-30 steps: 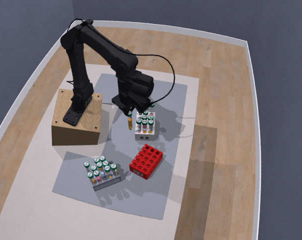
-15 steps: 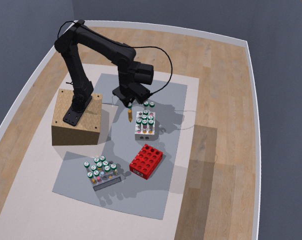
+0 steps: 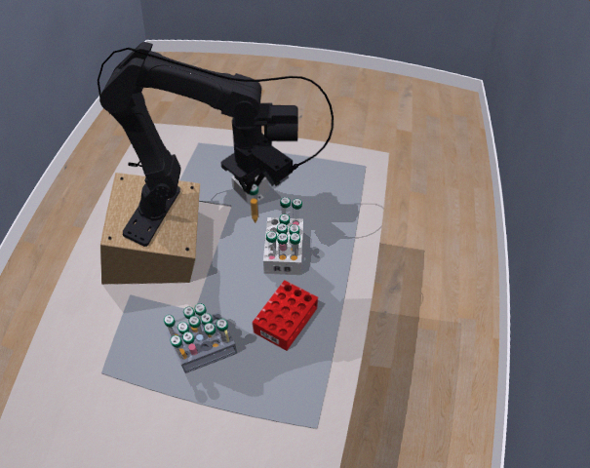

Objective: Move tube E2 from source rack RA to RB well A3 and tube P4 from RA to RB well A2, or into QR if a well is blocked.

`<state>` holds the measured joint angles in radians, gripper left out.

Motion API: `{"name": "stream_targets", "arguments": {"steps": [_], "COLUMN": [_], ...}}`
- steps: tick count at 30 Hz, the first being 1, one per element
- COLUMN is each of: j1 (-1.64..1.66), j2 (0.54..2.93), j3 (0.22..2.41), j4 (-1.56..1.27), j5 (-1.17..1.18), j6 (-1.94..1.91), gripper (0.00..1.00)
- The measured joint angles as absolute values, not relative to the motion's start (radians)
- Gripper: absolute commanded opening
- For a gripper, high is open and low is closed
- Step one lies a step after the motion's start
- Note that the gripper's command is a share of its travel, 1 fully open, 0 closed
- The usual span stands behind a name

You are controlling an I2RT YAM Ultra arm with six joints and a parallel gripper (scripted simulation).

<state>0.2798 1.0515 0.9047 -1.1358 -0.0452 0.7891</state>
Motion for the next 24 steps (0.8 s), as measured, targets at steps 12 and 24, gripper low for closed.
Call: {"name": "stream_targets", "arguments": {"steps": [12,24], "j1": [0.323,0.319], "j2": [1.099,1.176], "j3": [0.933,0.999], "j4": [-1.124,-1.113], "j5": [-0.019,-0.016], "j6": [0.872,0.871], "gripper": [0.0,0.0]}}
